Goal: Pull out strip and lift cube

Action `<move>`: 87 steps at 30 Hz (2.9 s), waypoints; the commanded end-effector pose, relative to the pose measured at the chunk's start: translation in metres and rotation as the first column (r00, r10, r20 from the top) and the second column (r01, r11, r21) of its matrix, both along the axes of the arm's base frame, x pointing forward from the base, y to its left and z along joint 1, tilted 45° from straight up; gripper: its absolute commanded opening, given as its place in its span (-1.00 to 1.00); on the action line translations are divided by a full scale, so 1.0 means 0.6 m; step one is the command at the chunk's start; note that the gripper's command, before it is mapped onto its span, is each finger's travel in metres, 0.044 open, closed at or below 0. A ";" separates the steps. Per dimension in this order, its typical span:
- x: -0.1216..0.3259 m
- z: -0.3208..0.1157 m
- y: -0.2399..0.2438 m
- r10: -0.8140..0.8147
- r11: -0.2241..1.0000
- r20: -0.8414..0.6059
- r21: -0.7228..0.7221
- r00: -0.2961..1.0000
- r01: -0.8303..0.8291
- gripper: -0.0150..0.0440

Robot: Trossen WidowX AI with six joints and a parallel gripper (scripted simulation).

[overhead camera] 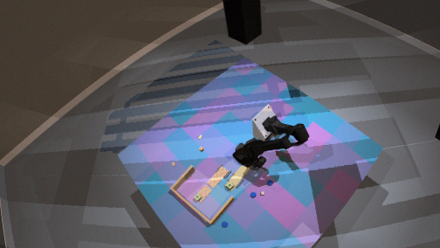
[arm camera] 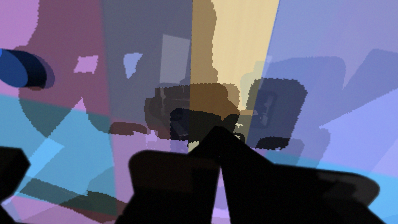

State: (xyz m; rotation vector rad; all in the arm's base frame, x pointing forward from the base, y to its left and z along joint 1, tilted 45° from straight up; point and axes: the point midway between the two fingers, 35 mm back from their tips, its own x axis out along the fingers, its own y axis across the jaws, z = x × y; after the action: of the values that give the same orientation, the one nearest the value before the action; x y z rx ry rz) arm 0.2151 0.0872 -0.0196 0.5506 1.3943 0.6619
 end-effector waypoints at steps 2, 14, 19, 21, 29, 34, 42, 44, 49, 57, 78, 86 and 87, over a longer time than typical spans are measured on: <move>-0.016 -0.005 0.004 0.010 1.000 -0.026 0.001 1.000 -0.010 -0.49; 0.002 0.016 -0.019 0.003 1.000 -0.009 -0.004 1.000 -0.003 -0.49; 0.000 0.049 -0.050 0.010 1.000 -0.025 -0.001 1.000 -0.010 -0.49; 0.000 0.049 -0.050 0.010 1.000 -0.025 -0.001 1.000 -0.010 -0.49; 0.036 0.054 -0.043 -0.074 0.997 -0.108 0.000 0.991 0.074 0.04; 0.065 0.060 -0.043 -0.074 0.997 -0.107 0.000 0.991 0.074 0.49; 0.110 0.068 -0.044 -0.074 0.997 -0.106 0.000 0.992 0.074 1.00; 0.122 0.069 -0.044 -0.074 0.997 -0.105 0.000 0.992 0.074 1.00; 0.149 0.074 -0.046 -0.074 0.997 -0.104 0.000 0.992 0.074 1.00; 0.194 0.082 -0.047 -0.074 0.997 -0.103 0.000 0.992 0.074 1.00; 0.311 0.111 -0.047 -0.074 0.997 -0.099 0.001 0.992 0.074 1.00; 0.331 0.115 -0.045 -0.074 0.997 -0.098 0.001 0.992 0.074 0.73; 0.331 0.113 -0.043 -0.074 0.997 -0.098 0.001 0.992 0.074 0.64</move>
State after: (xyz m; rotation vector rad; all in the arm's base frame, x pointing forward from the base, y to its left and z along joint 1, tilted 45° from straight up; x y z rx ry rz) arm 0.4108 0.0592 0.0486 0.6360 1.4586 0.5839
